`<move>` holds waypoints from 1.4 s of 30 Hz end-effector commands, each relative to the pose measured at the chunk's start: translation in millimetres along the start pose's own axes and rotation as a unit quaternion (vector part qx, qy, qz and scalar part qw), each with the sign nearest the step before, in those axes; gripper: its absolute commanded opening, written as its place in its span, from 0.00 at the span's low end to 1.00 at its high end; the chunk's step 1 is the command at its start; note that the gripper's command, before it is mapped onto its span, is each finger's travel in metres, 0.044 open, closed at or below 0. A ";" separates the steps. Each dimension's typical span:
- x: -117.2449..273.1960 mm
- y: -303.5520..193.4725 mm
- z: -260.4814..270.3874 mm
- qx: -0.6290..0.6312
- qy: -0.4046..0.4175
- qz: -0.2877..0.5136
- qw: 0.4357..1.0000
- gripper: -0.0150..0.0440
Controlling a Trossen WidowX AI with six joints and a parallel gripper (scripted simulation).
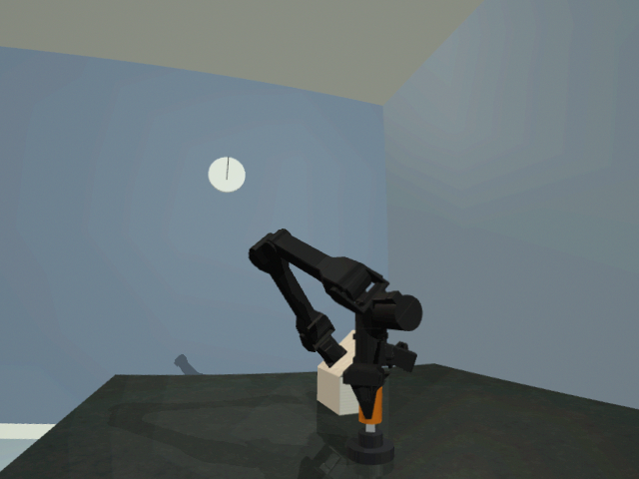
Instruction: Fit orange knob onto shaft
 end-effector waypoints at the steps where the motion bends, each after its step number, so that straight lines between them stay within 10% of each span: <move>1: 0.0 0.7 1.0 -0.002 -0.001 0.000 1.000 0.25; 42: 1.8 1.2 0.1 -0.002 -0.001 0.000 1.000 0.25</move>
Point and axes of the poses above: the point midway between the two fingers, 35 mm back from their tips, its own x axis back along the fingers, its own z axis across the jaws, y = z × x, the point moved 2 cm from there along x, back along the fingers, and after that the axes turned 3 degrees about x, right-handed, at the moved point
